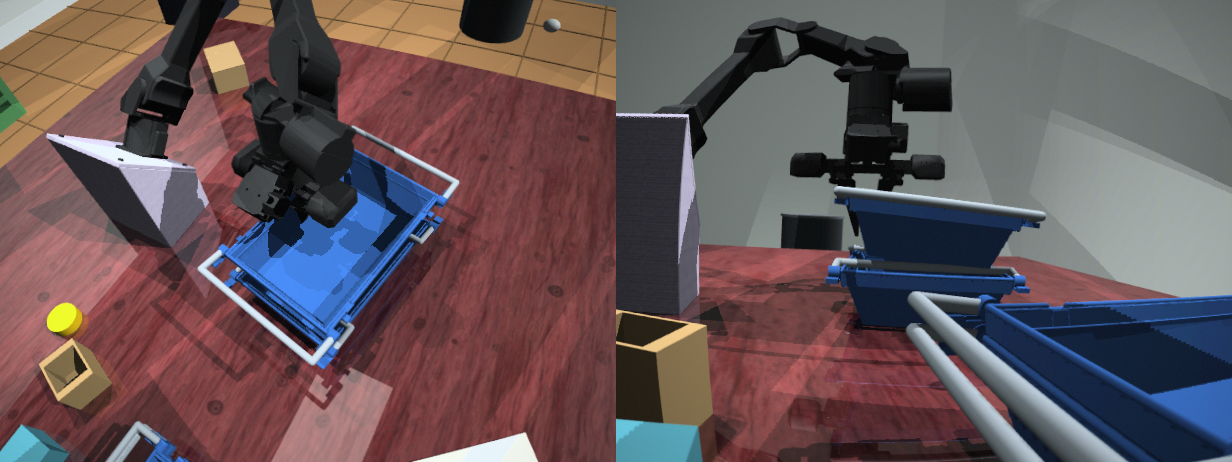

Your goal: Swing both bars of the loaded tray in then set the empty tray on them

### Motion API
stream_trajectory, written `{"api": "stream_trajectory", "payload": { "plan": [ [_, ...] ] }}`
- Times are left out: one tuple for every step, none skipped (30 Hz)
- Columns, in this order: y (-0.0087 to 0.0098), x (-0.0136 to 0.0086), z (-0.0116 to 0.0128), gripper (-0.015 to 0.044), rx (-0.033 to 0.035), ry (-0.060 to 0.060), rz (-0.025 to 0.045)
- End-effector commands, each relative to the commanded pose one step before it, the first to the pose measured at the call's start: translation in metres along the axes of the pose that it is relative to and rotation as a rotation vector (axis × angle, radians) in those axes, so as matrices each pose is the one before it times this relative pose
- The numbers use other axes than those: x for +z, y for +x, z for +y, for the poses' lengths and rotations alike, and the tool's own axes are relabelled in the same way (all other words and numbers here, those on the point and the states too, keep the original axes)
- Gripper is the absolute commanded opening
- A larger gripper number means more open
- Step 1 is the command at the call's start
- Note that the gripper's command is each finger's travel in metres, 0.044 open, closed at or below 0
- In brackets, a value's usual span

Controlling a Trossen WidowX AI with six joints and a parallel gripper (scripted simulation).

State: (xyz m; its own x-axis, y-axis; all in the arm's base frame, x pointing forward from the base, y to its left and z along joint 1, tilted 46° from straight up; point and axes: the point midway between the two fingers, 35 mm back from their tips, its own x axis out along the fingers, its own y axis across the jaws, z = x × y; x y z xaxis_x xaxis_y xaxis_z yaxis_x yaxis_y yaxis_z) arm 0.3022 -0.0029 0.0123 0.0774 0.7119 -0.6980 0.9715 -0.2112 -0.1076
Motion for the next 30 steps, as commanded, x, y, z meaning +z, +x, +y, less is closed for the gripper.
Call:
{"api": "stream_trajectory", "payload": {
  "plan": [
    [0.00592,-0.00189,-0.00638,0.0,-0.02905,0.0061,-0.00057],
    [0.0,0.0,0.0,0.0,0.0,0.0,0.0],
    [0.0,0.0,0.0,0.0,0.0,0.0,0.0],
    [0.0,0.0,0.0,0.0,0.0,0.0,0.0],
    [0.0,0.0,0.0,0.0,0.0,0.0,0.0],
    [0.0,0.0,0.0,0.0,0.0,0.0,0.0],
    [0.0,0.0,0.0,0.0,0.0,0.0,0.0],
    [0.0,0.0,0.0,0.0,0.0,0.0,0.0],
    [0.0,0.0,0.0,0.0,0.0,0.0,0.0],
    [0.0,0.0,0.0,0.0,0.0,0.0,0.0],
    [0.0,0.0,0.0,0.0,0.0,0.0,0.0],
    [0.0,0.0,0.0,0.0,0.0,0.0,0.0],
    [0.0,0.0,0.0,0.0,0.0,0.0,0.0],
    [0.0,0.0,0.0,0.0,0.0,0.0,0.0],
    [0.0,0.0,0.0,0.0,0.0,0.0,0.0],
    [0.0,0.0,0.0,0.0,0.0,0.0,0.0],
    [0.0,0.0,0.0,0.0,0.0,0.0,0.0],
    [0.0,0.0,0.0,0.0,0.0,0.0,0.0],
    [0.0,0.0,0.0,0.0,0.0,0.0,0.0],
    [0.0,0.0,0.0,0.0,0.0,0.0,0.0],
    [0.0,0.0,0.0,0.0,0.0,0.0,0.0],
    [0.0,0.0,0.0,0.0,0.0,0.0,0.0],
    [0.0,0.0,0.0,0.0,0.0,0.0,0.0],
    [0.0,0.0,0.0,0.0,0.0,0.0,0.0],
    [0.0,0.0,0.0,0.0,0.0,0.0,0.0],
    [0.0,0.0,0.0,0.0,0.0,0.0,0.0],
    [-0.0046,0.00139,0.00475,0.0,0.02217,-0.0048,0.00048],
    [0.0028,-0.00088,-0.00299,0.0,-0.01373,0.0029,-0.00027],
    [0.00172,-0.00053,-0.00183,0.0,-0.00844,0.0018,-0.00021],
    [0.0,0.0,0.0,0.0,0.0,0.0,0.0]
  ]
}}
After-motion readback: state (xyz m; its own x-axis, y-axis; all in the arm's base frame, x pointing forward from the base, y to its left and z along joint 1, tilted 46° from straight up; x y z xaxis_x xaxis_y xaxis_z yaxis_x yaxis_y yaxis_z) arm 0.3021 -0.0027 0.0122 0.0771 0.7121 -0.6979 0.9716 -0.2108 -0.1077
